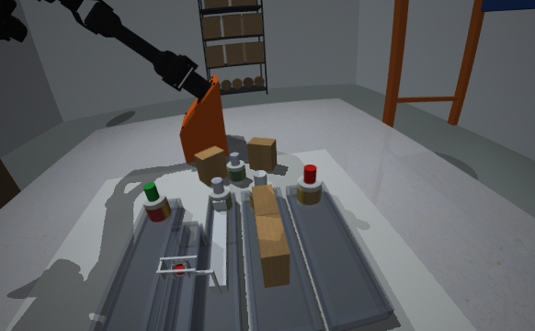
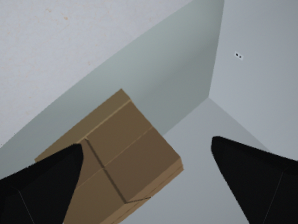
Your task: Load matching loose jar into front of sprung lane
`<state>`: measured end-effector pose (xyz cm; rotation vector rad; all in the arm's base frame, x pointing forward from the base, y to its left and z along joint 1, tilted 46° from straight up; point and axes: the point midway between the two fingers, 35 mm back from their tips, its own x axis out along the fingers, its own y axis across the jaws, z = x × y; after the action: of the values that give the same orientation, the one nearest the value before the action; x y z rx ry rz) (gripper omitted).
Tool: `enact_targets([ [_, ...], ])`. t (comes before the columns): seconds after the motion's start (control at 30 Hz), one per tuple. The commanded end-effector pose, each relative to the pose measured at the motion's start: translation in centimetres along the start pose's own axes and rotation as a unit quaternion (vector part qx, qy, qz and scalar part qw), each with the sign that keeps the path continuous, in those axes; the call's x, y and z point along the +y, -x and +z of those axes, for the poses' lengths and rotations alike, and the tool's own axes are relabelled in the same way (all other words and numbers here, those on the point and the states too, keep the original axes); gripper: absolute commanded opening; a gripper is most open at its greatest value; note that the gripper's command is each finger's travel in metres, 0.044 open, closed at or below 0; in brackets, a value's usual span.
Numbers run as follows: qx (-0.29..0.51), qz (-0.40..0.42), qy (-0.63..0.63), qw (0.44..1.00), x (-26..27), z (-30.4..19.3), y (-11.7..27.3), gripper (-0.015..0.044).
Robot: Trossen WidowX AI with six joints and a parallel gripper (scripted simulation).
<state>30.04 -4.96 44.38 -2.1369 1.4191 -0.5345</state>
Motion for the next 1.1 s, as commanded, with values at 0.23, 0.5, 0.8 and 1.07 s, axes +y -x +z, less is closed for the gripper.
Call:
enact_targets([
  [0.23,-0.018,-0.123,0.252,0.960,-3.5,9.5,2.7,0.0440],
  [0.5,-0.052,-0.233,0.549,0.801,-1.9,22.0,6.4,0.0440],
  [0.8,-0.093,-0.320,0.769,0.545,5.2,32.6,10.4,0.0440],
  [1.07,-0.139,-0.365,0.887,0.246,15.9,38.2,13.3,0.0440],
])
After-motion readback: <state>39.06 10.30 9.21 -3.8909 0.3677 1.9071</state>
